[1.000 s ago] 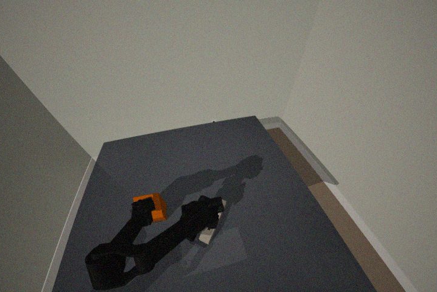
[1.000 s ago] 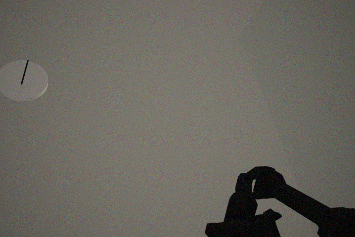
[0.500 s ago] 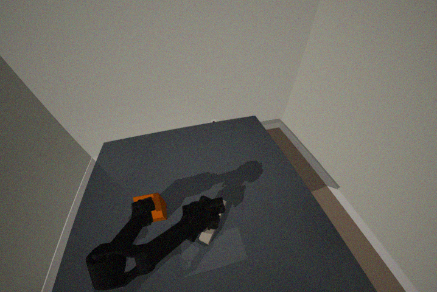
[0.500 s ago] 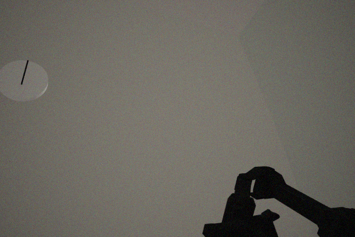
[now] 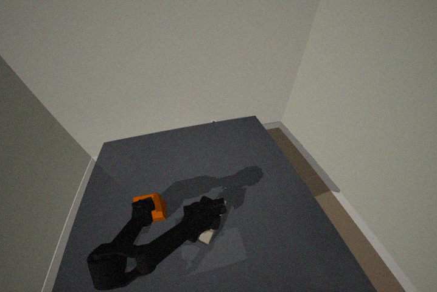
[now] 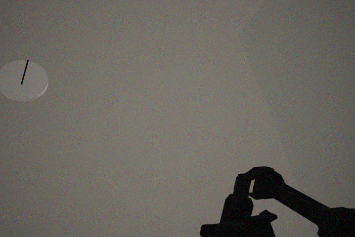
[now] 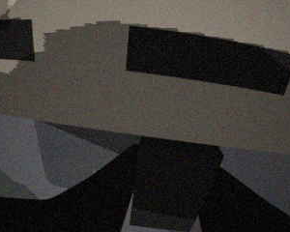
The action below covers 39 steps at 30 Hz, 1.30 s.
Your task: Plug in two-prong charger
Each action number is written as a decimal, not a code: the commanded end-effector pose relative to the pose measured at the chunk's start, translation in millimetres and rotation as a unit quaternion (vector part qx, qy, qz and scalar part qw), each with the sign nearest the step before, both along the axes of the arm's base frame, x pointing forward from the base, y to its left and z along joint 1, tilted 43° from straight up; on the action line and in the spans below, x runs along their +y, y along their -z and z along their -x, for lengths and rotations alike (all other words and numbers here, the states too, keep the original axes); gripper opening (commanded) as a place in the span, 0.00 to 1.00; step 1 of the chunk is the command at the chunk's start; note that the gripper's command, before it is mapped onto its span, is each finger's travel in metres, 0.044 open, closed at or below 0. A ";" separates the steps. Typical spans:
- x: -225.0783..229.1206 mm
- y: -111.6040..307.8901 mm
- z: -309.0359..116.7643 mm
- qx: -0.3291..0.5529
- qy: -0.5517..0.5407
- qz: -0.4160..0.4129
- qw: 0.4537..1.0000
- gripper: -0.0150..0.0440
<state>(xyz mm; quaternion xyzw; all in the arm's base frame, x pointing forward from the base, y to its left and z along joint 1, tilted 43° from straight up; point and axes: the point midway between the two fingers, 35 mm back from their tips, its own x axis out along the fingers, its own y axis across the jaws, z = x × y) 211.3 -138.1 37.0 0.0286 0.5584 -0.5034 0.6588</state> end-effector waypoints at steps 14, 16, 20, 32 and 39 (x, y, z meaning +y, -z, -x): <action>-3.8 -3.3 -3.9 0.003 -0.002 0.002 1.000 0.25; -4.2 -3.7 -4.5 0.003 -0.002 0.002 1.000 0.25; -5.1 -4.3 -5.6 0.003 -0.002 0.002 1.000 0.25; -7.8 -6.3 -9.0 0.003 -0.002 0.002 1.000 0.25; -9.4 -7.5 -11.0 0.003 -0.002 0.002 1.000 0.25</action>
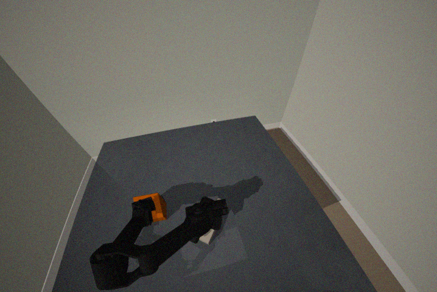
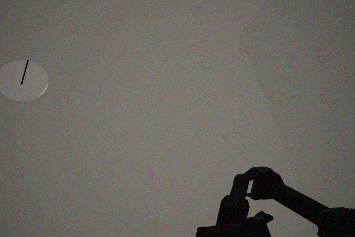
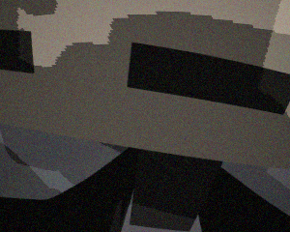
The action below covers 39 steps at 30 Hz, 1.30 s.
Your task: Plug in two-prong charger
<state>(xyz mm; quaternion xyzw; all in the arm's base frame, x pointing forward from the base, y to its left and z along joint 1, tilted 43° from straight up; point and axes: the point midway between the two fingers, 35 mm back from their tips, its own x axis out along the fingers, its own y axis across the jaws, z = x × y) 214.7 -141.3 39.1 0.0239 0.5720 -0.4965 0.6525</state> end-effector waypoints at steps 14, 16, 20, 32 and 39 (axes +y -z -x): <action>-9.1 -8.2 -11.5 -0.012 0.002 0.010 1.000 0.25; -9.5 -8.7 -12.0 -0.012 0.002 0.010 1.000 0.25; -10.0 -9.4 -12.9 -0.012 0.002 0.010 1.000 0.25; -9.1 -9.1 -12.0 -0.012 0.002 0.010 1.000 0.25; -8.5 -8.9 -11.4 -0.012 0.002 0.010 1.000 0.25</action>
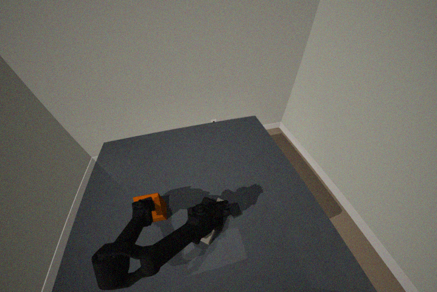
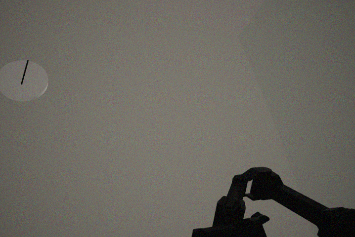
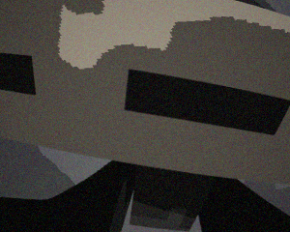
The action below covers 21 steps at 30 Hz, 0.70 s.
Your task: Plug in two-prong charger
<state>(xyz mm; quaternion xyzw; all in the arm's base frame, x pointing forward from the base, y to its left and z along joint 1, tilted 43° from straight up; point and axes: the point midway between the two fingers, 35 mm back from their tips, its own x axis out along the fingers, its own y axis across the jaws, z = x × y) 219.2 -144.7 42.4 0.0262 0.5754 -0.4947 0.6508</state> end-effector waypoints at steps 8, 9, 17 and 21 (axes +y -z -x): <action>-4.3 -5.4 -6.1 -0.014 0.001 0.014 1.000 0.25; -4.2 -5.4 -6.0 -0.014 0.001 0.014 1.000 0.25; -3.6 -5.1 -5.2 -0.014 0.001 0.014 1.000 0.25; -3.3 -4.9 -4.8 -0.014 0.001 0.014 1.000 0.25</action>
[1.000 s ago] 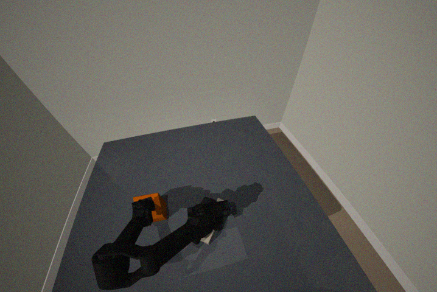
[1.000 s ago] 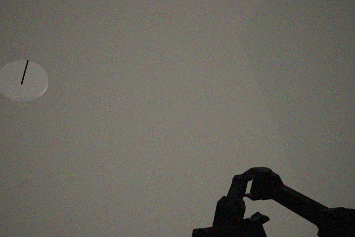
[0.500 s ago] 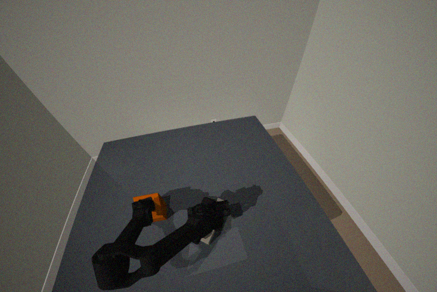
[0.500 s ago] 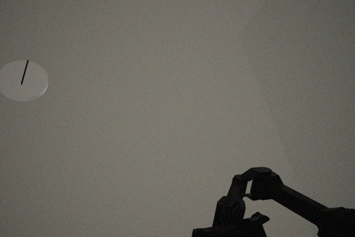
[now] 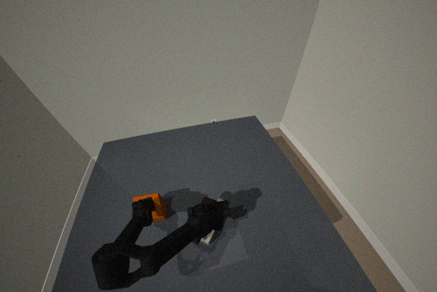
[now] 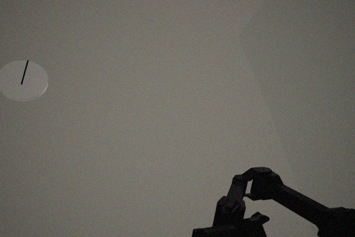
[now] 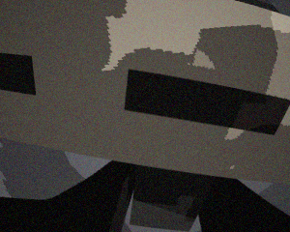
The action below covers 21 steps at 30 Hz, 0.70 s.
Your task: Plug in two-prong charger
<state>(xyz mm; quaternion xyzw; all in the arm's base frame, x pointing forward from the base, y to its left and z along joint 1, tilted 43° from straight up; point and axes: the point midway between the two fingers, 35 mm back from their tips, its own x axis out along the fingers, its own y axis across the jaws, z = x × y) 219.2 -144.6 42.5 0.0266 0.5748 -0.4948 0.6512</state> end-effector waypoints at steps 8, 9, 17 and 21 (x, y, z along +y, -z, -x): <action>-3.5 -4.8 -4.8 -0.013 0.001 0.014 1.000 0.25; -3.6 -4.8 -4.8 -0.013 0.001 0.014 1.000 0.25; -4.5 -4.5 -4.9 -0.013 0.001 0.014 1.000 0.25; -4.8 -4.2 -4.9 -0.013 0.001 0.014 1.000 0.25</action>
